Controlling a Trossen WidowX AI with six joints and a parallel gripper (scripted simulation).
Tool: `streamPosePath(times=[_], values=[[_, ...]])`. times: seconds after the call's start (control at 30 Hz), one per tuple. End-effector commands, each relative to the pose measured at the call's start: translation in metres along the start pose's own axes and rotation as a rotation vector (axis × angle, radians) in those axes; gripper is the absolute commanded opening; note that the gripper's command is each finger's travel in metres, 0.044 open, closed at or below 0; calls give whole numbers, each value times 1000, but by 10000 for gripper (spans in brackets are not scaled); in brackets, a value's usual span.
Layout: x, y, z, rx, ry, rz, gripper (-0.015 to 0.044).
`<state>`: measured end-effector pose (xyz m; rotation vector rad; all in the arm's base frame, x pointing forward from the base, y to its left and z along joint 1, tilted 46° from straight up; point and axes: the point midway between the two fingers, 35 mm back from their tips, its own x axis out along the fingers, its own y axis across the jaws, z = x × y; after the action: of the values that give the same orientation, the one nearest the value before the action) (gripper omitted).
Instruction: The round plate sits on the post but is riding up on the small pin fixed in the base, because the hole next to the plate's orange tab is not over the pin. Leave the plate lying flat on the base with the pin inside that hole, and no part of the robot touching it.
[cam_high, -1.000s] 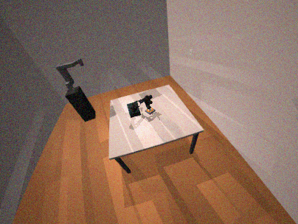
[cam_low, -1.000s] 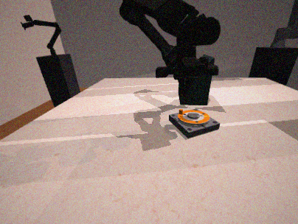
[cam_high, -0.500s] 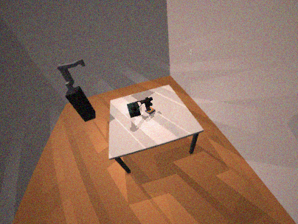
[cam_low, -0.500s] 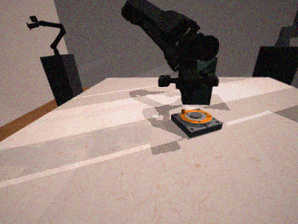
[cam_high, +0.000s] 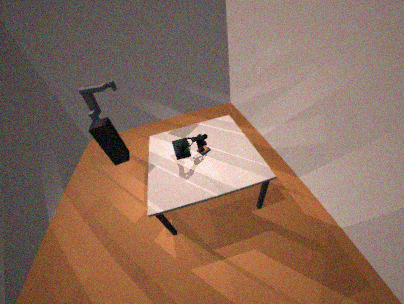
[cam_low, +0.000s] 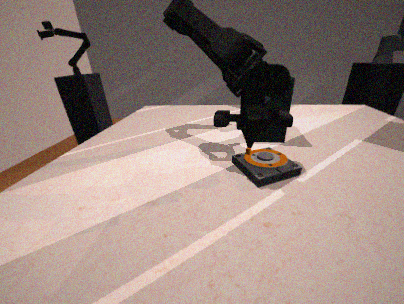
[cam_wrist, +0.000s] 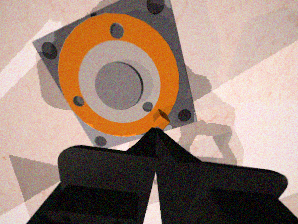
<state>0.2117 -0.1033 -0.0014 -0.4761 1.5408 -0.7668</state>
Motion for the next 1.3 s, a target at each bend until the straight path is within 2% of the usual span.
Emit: streamPosePath(times=[0.0, 1.27], values=[[0, -4, 8, 1, -6, -5, 0], [0, -15, 39, 2, -7, -6, 0]])
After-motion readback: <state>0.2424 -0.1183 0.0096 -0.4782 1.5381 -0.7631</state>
